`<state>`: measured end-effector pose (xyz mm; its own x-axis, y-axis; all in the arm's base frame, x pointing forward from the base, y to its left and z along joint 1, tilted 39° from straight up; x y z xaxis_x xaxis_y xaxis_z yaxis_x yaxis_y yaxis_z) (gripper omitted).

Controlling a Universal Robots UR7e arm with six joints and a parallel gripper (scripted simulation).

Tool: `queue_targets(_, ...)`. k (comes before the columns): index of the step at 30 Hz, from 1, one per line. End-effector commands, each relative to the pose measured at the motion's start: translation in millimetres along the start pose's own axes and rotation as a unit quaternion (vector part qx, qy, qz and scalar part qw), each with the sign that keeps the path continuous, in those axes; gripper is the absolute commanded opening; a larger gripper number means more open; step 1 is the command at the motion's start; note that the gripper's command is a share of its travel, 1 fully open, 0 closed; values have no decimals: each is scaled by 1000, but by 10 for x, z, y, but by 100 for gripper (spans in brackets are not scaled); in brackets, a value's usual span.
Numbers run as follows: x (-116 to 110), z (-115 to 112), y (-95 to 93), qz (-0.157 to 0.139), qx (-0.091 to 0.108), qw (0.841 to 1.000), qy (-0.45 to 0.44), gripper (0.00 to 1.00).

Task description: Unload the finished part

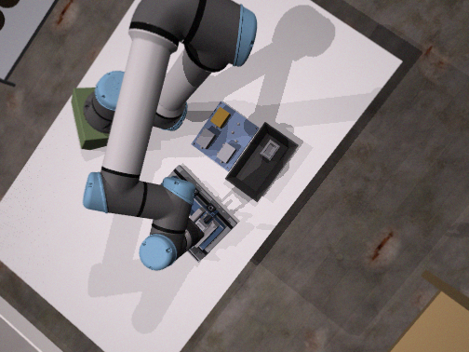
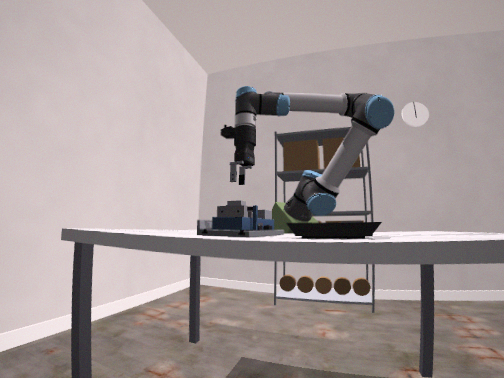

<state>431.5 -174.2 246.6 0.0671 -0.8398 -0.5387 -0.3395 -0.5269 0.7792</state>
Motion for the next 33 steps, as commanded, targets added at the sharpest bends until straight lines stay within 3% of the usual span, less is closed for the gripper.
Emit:
queue_targets(1,3,-3,-54,0,0,1000,0,100)
queue_targets(33,15,-10,-515,0,0,1000,0,100)
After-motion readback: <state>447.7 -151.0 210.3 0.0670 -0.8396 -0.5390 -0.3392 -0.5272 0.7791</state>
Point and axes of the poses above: the point where the finger pads meet when closed, its own y axis back along the fingers, its own z axis across the jaws, x = y × z, the point moved 5 cm from there along y, back along the fingers, and after that the axes turned 2 degrees about -y, right-handed, at the moved point
